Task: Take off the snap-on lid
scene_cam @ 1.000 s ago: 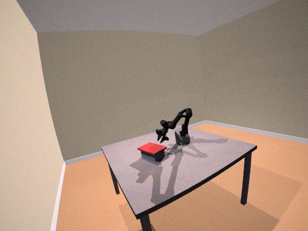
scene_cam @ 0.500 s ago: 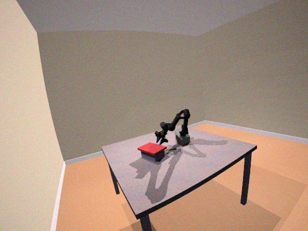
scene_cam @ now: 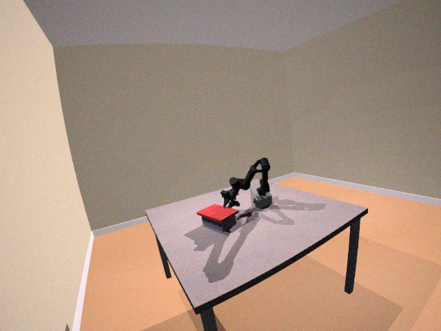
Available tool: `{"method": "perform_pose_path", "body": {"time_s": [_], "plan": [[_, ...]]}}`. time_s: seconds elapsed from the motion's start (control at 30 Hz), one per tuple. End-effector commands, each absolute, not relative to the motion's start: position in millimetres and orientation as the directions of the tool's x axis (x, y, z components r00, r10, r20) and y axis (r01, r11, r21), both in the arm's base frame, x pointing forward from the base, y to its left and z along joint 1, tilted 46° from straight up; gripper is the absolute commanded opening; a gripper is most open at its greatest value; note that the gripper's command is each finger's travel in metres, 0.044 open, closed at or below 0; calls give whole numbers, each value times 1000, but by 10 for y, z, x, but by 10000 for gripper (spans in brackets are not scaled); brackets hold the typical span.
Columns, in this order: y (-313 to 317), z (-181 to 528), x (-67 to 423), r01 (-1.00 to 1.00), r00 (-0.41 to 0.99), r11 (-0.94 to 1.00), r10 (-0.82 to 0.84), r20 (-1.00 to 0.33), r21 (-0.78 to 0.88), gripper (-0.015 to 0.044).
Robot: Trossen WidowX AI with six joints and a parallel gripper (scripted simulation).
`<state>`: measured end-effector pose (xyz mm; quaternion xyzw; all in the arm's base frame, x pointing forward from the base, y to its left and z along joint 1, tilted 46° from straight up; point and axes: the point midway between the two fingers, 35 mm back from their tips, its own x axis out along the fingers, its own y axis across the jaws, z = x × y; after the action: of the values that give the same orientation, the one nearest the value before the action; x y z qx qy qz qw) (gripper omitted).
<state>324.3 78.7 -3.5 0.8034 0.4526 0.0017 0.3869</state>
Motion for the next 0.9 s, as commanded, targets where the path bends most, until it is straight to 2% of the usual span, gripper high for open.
{"method": "perform_pose_path", "body": {"time_s": [0.0,0.33,0.43,0.47,0.87], "plan": [[792,-31,3272,722,595,-294,726,-345,626,156],[792,-31,3272,722,595,-294,726,-345,626,89],[792,-31,3272,722,595,-294,726,-345,626,10],[792,-31,3272,722,595,-294,726,-345,626,0],[772,-8,3273,720,596,-293,726,-344,629,0]]}}
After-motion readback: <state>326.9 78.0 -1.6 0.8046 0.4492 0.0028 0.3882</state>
